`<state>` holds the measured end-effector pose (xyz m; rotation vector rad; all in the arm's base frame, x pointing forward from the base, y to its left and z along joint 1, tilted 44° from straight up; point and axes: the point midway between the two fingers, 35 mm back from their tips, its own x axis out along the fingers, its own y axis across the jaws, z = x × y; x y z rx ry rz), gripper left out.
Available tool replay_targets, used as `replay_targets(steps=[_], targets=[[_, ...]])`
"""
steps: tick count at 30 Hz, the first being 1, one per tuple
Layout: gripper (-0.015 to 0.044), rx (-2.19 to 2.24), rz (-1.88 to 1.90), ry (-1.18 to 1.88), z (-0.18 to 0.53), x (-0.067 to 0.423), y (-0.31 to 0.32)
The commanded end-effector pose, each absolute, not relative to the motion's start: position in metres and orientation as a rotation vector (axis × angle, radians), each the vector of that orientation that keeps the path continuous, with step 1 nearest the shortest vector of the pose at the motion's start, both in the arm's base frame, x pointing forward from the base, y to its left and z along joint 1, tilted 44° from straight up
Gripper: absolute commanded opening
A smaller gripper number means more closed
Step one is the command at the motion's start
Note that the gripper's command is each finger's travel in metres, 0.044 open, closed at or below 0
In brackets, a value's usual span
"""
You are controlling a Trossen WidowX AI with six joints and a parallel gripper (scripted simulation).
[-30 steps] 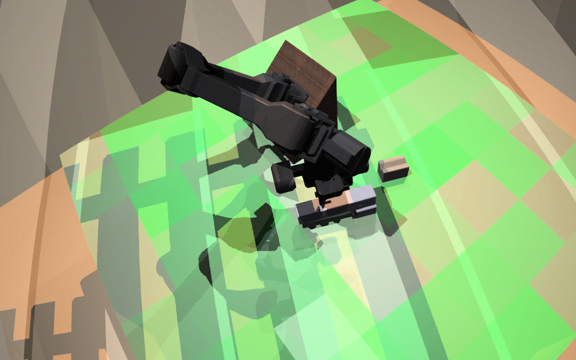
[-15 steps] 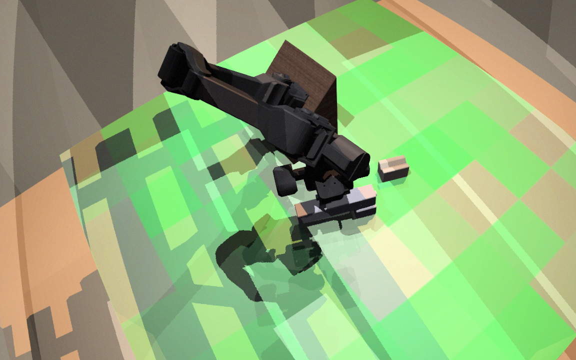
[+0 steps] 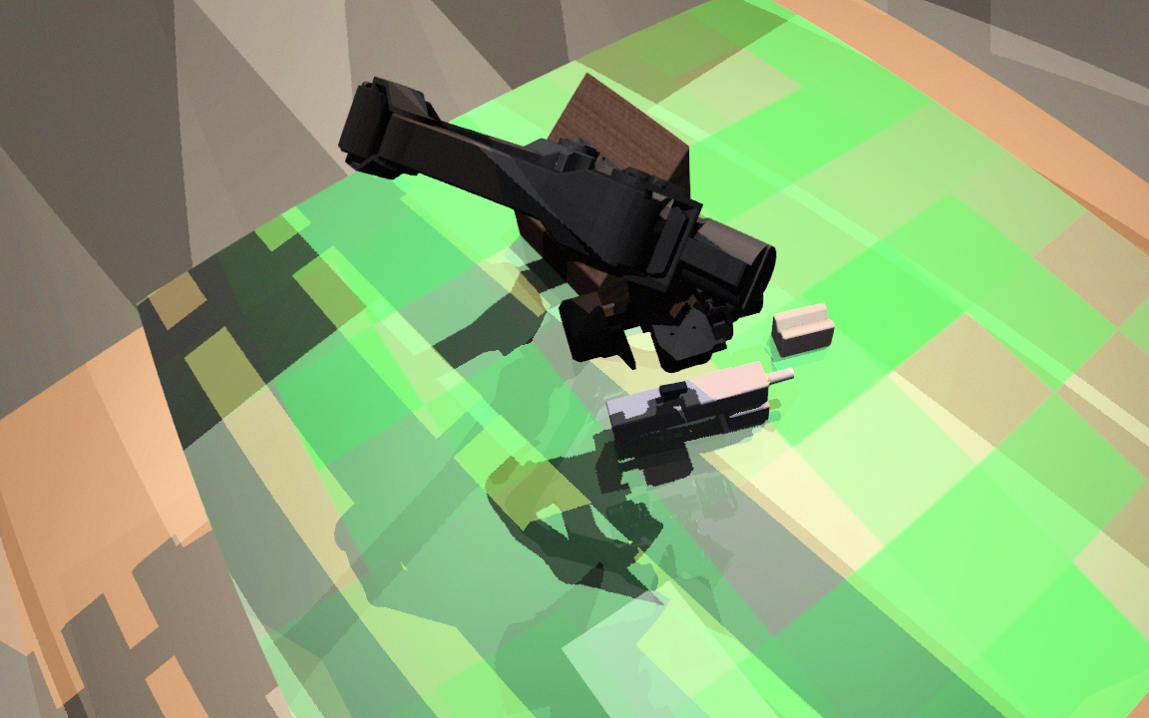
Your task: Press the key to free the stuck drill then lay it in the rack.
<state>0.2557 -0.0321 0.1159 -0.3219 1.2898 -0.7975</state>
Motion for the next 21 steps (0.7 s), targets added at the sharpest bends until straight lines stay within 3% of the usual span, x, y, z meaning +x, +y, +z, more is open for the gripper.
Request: replay_targets(steps=[1, 2, 15, 21], targets=[[0.042, -0.493, -0.664, 1.387, 0.094, 0.269, -0.026], [0.044, -0.576, -0.593, 1.427, 0.084, 0.275, -0.022], [0.044, -1.469, 0.333, 1.697, -0.046, 0.313, 0.014], [0.044, -1.492, 0.362, 1.699, -0.05, 0.313, 0.015]])
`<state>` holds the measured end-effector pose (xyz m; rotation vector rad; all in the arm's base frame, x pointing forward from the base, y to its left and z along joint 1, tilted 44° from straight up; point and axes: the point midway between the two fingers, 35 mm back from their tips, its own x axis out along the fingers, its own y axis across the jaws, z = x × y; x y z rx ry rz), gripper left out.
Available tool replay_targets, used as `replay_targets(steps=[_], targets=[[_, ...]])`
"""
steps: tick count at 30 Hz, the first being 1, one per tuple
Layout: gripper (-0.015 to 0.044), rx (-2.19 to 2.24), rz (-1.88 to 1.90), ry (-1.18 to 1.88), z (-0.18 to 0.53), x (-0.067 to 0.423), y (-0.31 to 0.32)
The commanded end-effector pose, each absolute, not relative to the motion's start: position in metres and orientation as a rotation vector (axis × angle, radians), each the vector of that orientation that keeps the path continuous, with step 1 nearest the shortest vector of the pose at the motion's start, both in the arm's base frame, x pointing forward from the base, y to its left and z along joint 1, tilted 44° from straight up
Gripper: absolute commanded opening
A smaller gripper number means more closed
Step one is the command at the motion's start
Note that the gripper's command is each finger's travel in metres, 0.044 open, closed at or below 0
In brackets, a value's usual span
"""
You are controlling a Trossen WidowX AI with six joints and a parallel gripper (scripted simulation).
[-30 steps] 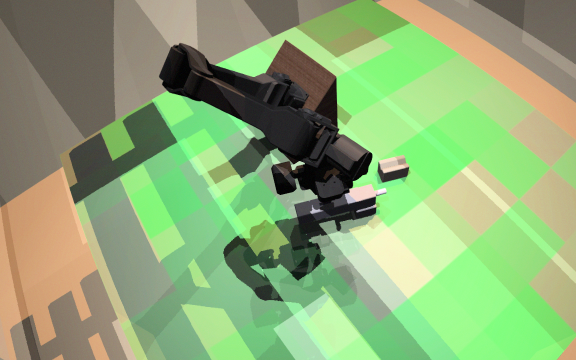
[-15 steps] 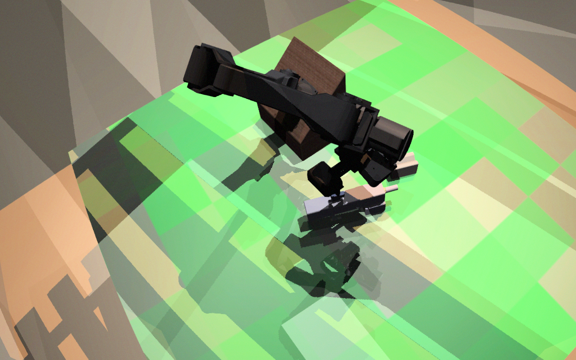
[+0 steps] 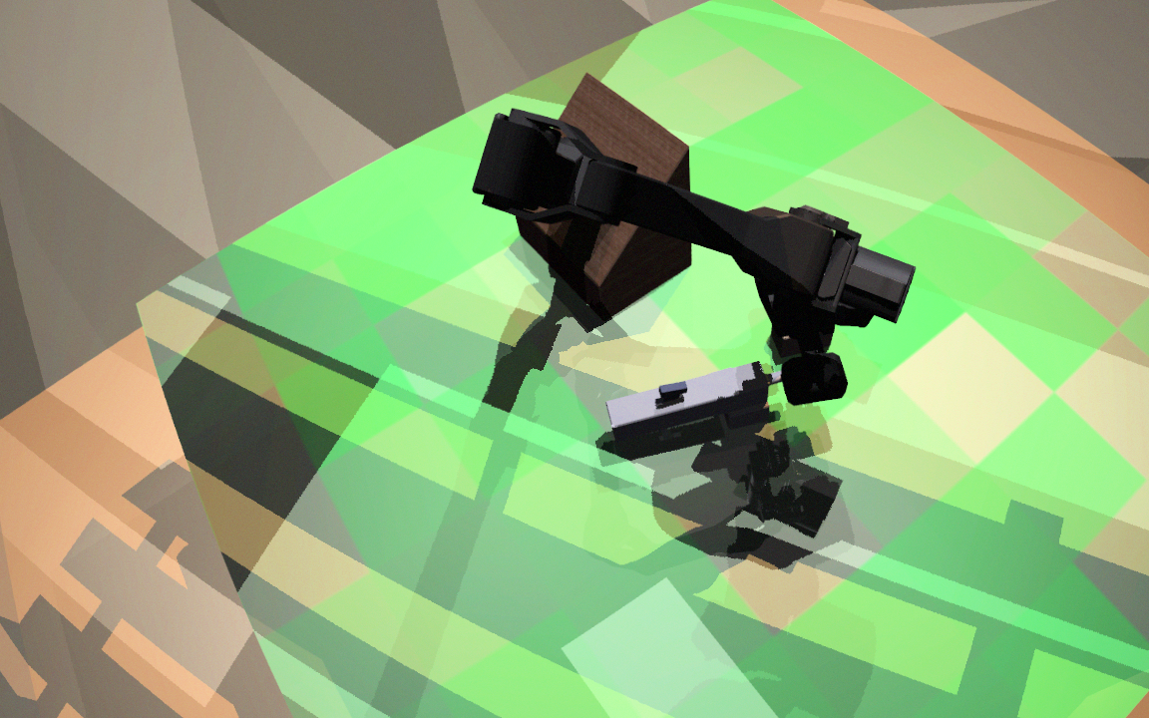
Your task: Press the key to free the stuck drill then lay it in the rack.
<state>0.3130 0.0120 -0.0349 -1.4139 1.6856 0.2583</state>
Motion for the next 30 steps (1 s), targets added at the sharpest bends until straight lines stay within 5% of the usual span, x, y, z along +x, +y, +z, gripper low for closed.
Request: replay_targets(steps=[1, 30], targets=[[0.044, -1.492, 0.362, 1.699, -0.05, 0.313, 0.015], [0.044, -1.492, 0.363, 1.699, -0.065, 0.313, -0.007]])
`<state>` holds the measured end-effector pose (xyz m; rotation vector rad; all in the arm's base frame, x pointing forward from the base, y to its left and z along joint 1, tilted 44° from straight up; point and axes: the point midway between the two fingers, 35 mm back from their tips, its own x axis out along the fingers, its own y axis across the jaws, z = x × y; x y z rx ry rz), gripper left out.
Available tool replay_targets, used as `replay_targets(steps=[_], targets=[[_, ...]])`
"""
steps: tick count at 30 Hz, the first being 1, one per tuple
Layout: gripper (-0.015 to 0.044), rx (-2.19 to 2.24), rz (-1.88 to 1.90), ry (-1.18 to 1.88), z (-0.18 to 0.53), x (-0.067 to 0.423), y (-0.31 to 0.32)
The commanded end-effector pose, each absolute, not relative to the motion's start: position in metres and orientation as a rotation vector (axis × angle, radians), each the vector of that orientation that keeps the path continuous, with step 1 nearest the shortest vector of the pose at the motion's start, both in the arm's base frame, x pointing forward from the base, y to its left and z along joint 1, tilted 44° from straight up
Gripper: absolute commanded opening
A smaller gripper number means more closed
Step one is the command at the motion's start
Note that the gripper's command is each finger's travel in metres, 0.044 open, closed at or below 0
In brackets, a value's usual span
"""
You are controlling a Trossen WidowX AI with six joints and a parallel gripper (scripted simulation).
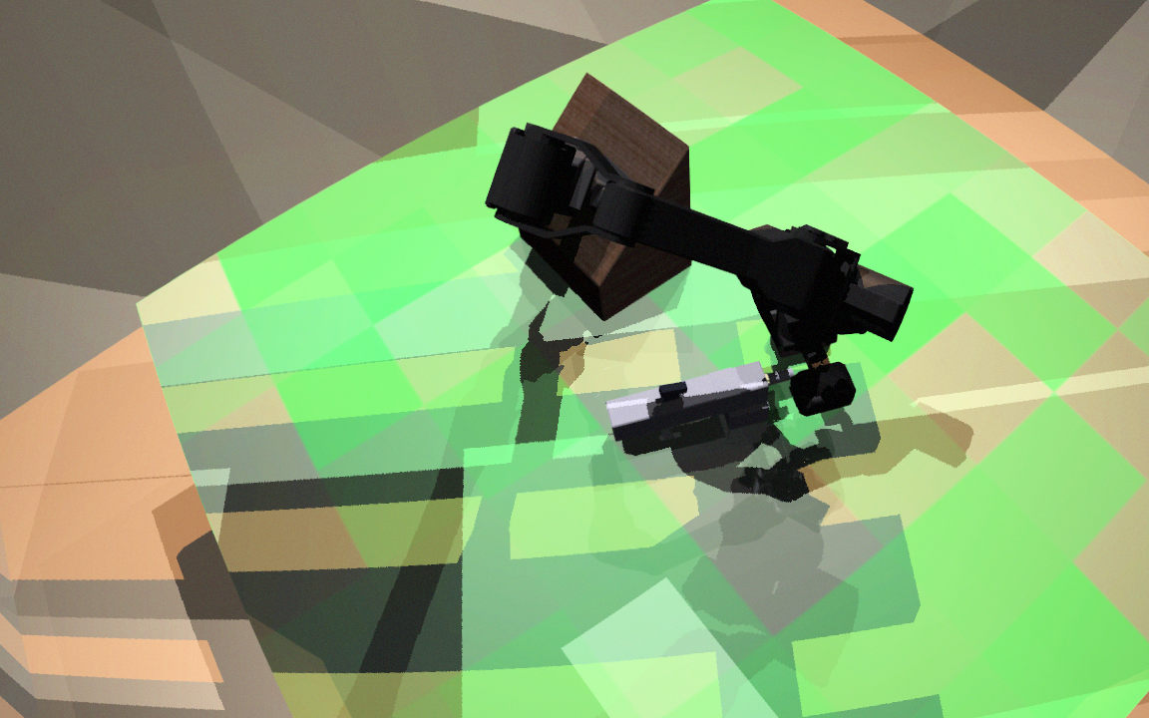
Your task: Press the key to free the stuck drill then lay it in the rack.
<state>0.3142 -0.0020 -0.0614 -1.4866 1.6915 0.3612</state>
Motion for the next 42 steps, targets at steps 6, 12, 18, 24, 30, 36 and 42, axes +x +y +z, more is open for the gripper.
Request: replay_targets(steps=[6, 12, 18, 24, 30, 36, 42], targets=[[0.044, -1.493, 0.362, 1.699, -0.07, 0.312, -0.016], [0.044, -1.493, 0.361, 1.7, -0.075, 0.311, -0.024], [0.044, -1.494, 0.36, 1.701, -0.078, 0.31, -0.03], [0.0309, -1.488, 0.358, 1.695, -0.077, 0.311, -0.028], [0.0151, -1.488, 0.358, 1.695, -0.077, 0.311, -0.028], [0.0033, -1.488, 0.358, 1.695, -0.077, 0.311, -0.028], [0.0, -1.489, 0.358, 1.696, -0.077, 0.311, -0.027]])
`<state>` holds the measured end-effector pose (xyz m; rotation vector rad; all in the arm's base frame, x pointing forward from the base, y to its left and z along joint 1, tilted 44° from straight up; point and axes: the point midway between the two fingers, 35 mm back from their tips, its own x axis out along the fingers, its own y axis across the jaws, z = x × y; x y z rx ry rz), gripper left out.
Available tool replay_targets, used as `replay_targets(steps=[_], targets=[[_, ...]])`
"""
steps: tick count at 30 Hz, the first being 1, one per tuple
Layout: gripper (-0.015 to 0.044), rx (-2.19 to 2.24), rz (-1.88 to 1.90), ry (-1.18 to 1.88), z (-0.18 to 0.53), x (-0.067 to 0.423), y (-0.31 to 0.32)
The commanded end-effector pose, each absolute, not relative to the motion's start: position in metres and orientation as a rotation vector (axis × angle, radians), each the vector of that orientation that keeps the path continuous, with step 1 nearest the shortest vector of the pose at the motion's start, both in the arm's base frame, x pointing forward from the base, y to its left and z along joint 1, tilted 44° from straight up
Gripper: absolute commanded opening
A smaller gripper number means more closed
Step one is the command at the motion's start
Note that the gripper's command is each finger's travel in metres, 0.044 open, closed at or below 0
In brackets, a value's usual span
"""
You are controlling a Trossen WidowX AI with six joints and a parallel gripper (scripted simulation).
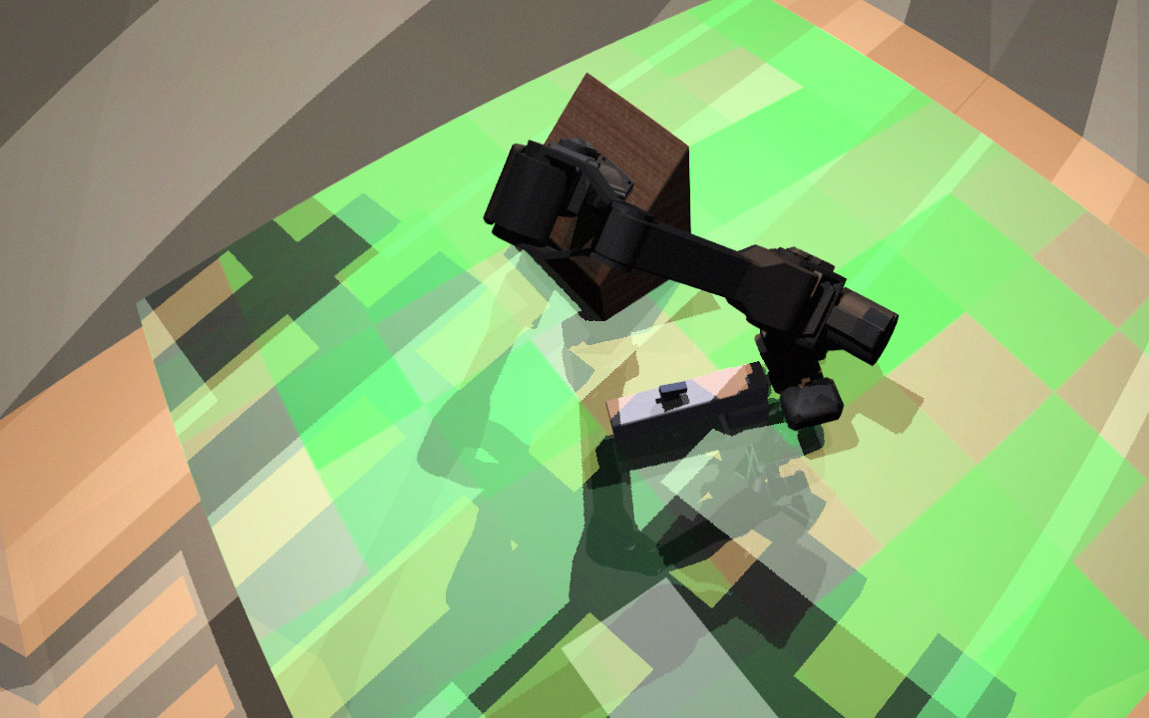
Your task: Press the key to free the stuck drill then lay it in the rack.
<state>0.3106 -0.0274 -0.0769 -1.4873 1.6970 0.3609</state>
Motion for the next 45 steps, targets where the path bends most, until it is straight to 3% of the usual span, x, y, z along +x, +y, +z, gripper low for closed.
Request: replay_targets(steps=[1, 32, 45], targets=[[0.0, -1.49, 0.359, 1.697, -0.078, 0.311, -0.026], [0.0, -1.492, 0.36, 1.698, -0.104, 0.327, 0.005], [0.0341, -1.493, 0.357, 1.697, -0.099, 0.326, 0.0]])
